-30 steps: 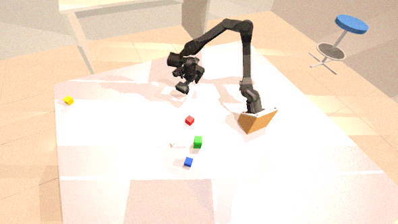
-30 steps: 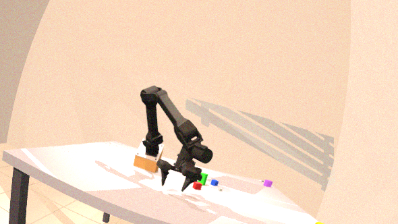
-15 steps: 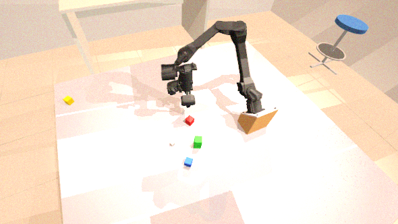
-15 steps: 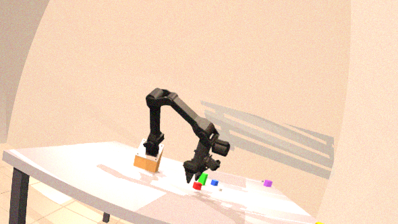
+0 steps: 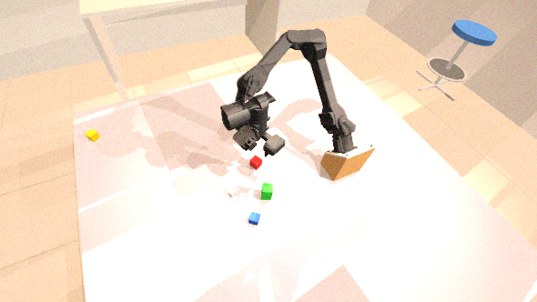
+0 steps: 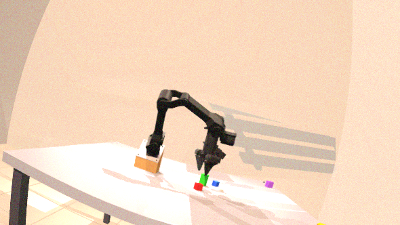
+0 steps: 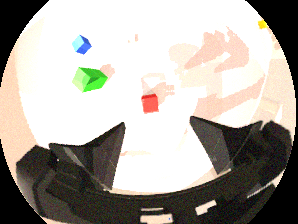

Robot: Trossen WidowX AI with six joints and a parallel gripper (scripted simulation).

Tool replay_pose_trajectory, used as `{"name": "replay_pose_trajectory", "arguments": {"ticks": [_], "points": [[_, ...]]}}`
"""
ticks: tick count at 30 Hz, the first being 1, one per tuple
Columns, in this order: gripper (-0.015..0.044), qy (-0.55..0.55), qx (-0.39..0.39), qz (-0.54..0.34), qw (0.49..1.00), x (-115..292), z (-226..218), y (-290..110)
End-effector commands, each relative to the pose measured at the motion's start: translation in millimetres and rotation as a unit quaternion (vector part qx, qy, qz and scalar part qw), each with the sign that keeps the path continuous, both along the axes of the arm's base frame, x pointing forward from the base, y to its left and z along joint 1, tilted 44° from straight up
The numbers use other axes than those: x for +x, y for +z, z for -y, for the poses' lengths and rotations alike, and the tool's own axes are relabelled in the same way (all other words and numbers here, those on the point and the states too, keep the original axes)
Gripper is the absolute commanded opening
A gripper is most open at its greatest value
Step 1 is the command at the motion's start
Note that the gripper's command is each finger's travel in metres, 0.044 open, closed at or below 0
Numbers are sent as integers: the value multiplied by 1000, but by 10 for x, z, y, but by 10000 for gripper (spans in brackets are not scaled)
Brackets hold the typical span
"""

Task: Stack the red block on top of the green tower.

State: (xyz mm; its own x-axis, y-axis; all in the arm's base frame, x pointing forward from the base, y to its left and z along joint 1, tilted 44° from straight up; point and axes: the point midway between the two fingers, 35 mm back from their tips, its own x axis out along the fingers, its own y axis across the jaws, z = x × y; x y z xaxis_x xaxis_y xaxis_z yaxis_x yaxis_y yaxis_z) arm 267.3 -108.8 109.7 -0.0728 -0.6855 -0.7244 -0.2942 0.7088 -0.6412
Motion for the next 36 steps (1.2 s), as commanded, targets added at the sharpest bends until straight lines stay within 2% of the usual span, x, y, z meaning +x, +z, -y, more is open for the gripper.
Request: {"name": "replay_pose_trajectory", "arguments": {"ticks": [1, 10, 17, 36], "points": [[440, 34, -4, -29, 999, 13, -98, -28], [440, 34, -4, -29, 999, 28, -71, -77], [440, 34, -5, -29, 999, -6, 210, -356], [440, 34, -5, -29, 999, -25, 377, -519]]}}
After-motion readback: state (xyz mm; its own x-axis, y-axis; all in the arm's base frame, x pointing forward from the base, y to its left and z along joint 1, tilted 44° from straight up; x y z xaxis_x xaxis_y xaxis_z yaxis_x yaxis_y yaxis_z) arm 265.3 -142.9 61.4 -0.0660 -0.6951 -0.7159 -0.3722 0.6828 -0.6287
